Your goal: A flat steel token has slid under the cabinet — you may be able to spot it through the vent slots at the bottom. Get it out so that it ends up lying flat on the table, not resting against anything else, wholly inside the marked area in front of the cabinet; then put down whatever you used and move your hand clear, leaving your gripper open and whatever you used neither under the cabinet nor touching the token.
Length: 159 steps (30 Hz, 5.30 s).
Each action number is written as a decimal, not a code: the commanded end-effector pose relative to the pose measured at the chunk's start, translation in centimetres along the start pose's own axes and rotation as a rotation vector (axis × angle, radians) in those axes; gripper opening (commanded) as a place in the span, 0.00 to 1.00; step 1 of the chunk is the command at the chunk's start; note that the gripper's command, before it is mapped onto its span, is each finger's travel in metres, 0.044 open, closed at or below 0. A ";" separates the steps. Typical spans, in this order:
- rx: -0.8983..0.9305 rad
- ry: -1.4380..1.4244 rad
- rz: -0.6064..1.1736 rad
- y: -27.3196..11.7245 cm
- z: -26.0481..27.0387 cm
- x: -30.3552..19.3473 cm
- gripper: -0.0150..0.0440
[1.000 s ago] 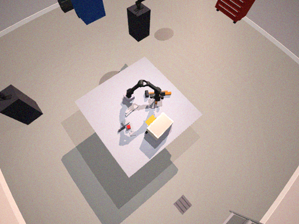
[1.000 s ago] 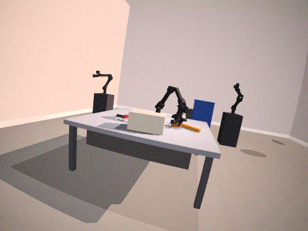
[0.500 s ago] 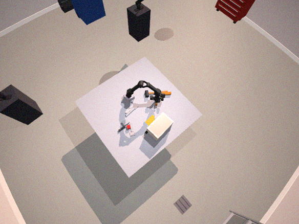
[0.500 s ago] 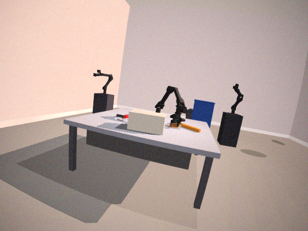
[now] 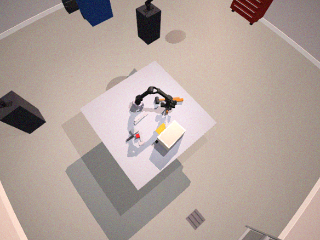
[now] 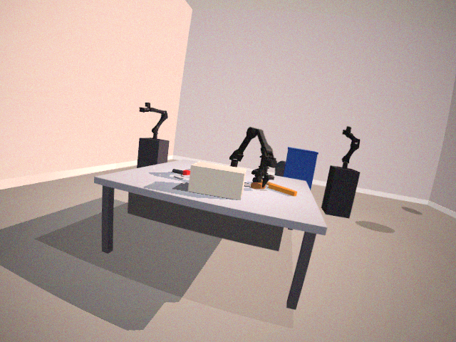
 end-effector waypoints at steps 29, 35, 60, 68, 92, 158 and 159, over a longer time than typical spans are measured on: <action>0.005 -0.003 -0.002 0.2 0.0 -0.1 0.45; 0.005 -0.003 -0.002 0.2 0.0 -0.1 0.25; 0.001 -0.010 -0.008 0.2 0.4 3.9 0.25; 0.001 -0.010 -0.009 0.2 0.5 5.4 0.25; 0.001 -0.011 -0.013 0.0 0.8 10.0 0.25; 0.000 -0.011 -0.015 0.2 -1.4 12.2 0.25; 0.000 -0.011 -0.015 0.2 -1.4 12.0 0.25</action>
Point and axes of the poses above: the point midway between the two fingers, 35 mm back from their tips, its own y axis out along the fingers, its own z axis across the jaws, x = y × z, the point moved 6 cm from there along -y, back along the fingers, and after that the axes turned 4 degrees about y, right-handed, at the moved point
